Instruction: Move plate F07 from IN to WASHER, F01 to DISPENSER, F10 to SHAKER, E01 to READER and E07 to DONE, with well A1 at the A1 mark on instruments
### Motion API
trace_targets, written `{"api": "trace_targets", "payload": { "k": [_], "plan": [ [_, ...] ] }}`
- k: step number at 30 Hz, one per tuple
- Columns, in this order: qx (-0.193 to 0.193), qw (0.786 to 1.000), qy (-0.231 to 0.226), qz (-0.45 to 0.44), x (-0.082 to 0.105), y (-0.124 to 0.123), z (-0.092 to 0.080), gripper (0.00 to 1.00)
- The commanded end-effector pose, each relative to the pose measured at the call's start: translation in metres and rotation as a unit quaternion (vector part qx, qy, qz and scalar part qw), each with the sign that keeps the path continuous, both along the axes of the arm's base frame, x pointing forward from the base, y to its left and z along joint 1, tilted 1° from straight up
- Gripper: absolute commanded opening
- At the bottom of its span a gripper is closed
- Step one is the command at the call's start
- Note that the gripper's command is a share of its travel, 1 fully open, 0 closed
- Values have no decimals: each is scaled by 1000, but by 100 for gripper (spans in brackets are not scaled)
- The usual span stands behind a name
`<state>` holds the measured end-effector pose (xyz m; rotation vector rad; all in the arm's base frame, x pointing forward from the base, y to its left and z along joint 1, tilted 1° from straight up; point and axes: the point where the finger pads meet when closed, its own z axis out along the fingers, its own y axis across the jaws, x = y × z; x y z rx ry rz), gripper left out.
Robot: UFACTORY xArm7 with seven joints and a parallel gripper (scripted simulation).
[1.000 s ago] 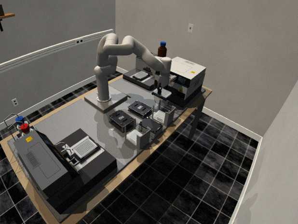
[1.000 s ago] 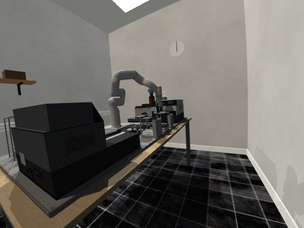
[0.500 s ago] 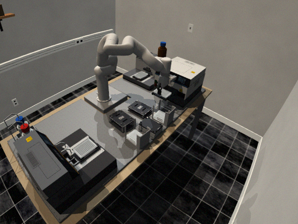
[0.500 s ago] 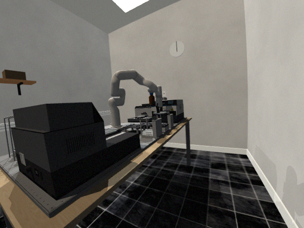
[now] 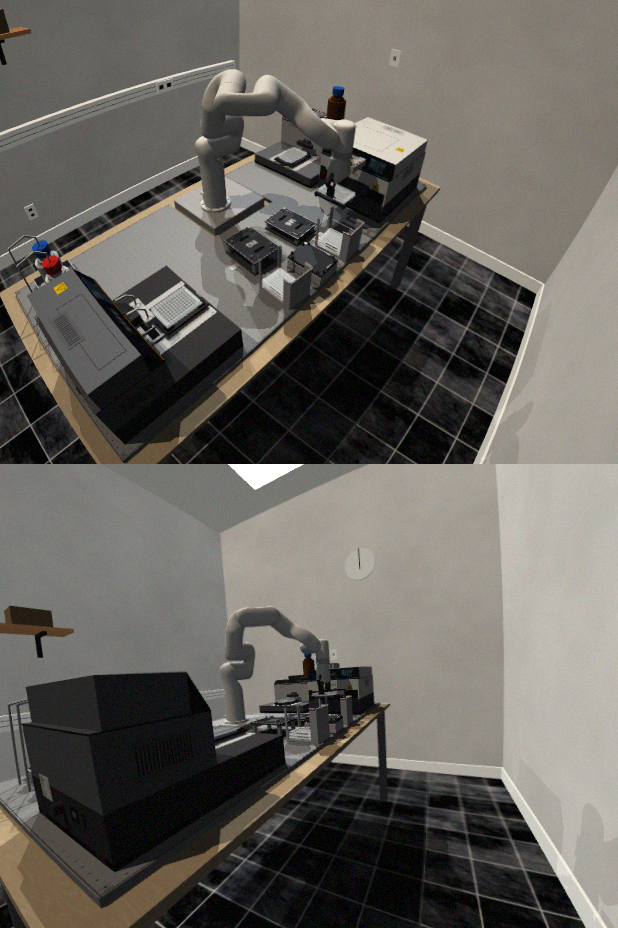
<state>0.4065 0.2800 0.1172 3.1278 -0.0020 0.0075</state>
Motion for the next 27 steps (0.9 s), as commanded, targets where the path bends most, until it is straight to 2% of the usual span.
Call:
{"api": "trace_targets", "payload": {
  "k": [1, 25, 26, 27],
  "plan": [
    [1, 1000, -2, 0, 1, 1, 0, 0],
    [1, 1000, -2, 0, 1, 1, -3, 0],
    [1, 1000, -2, 0, 1, 1, -3, 100],
    [1, 1000, -2, 0, 1, 1, -3, 100]
  ]
}}
